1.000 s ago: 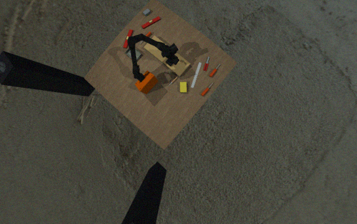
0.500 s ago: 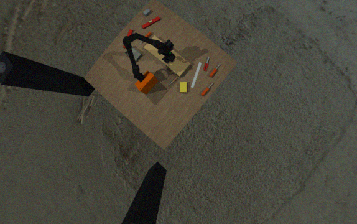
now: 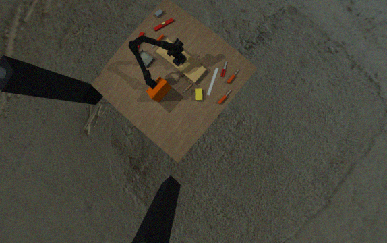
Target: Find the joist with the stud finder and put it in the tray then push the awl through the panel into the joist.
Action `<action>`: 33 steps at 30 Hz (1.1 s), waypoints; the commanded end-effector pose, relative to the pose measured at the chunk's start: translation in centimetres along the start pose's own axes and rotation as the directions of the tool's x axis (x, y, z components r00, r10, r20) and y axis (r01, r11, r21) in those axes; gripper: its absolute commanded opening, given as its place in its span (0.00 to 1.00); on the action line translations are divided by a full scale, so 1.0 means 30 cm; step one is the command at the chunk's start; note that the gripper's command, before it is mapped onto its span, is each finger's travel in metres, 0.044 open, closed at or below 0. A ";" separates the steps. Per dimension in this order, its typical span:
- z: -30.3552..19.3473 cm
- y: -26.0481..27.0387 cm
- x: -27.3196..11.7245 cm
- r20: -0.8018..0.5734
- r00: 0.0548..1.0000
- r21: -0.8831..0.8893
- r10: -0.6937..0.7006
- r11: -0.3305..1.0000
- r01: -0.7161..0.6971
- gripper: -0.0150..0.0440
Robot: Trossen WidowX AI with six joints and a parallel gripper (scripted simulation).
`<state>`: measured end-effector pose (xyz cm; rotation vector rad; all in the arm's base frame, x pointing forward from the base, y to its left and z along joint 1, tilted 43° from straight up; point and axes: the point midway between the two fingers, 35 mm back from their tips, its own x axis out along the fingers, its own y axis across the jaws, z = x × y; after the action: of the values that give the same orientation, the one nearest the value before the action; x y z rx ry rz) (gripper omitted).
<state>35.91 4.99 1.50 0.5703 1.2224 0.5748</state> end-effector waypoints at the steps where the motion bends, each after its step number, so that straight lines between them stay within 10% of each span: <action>1: -0.001 0.051 0.001 0.000 1.000 -0.007 0.004 1.000 -0.004 0.25; 33: -0.002 0.385 -0.001 0.000 1.000 -0.006 0.008 1.000 -0.008 0.25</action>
<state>34.89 12.36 8.43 0.5759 1.2226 0.5734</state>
